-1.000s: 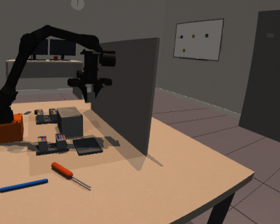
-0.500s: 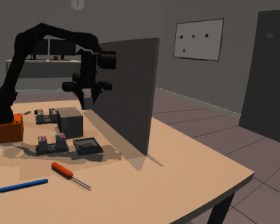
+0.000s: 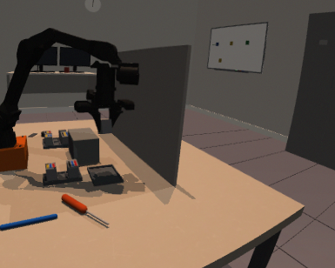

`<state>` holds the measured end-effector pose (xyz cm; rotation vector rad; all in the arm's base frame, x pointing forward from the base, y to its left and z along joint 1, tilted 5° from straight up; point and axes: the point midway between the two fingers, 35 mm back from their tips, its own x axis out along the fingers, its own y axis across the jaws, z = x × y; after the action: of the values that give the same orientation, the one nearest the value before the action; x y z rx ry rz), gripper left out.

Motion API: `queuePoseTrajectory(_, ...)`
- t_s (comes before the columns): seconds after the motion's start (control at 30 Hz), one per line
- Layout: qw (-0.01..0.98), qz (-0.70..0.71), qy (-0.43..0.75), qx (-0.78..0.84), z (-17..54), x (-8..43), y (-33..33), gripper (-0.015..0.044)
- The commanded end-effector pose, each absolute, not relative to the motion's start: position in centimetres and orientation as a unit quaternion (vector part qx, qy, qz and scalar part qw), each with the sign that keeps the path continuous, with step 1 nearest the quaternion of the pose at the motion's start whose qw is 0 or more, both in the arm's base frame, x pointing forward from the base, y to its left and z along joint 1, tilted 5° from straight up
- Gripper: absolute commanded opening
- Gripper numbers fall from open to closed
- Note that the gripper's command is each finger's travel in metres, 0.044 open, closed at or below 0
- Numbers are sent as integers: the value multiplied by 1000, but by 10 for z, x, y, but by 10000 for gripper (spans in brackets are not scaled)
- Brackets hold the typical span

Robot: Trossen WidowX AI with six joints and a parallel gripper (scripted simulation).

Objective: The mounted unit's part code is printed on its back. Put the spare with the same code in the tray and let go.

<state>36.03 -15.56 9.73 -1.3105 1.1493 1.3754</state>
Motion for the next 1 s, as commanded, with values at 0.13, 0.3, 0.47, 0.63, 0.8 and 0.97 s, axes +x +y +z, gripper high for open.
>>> queuePoseTrajectory(0.13,441,557,464,-529,87,361,-157,0)
queuePoseTrajectory(0.3,442,557,464,-529,82,361,-157,0)
queuePoseTrajectory(0.47,442,557,464,-529,77,362,-157,0)
queuePoseTrajectory(0.63,442,557,464,-529,72,362,-158,0)
queuePoseTrajectory(0.8,442,557,464,-529,68,362,-158,0)
queuePoseTrajectory(0.97,442,557,464,-529,63,363,-158,0)
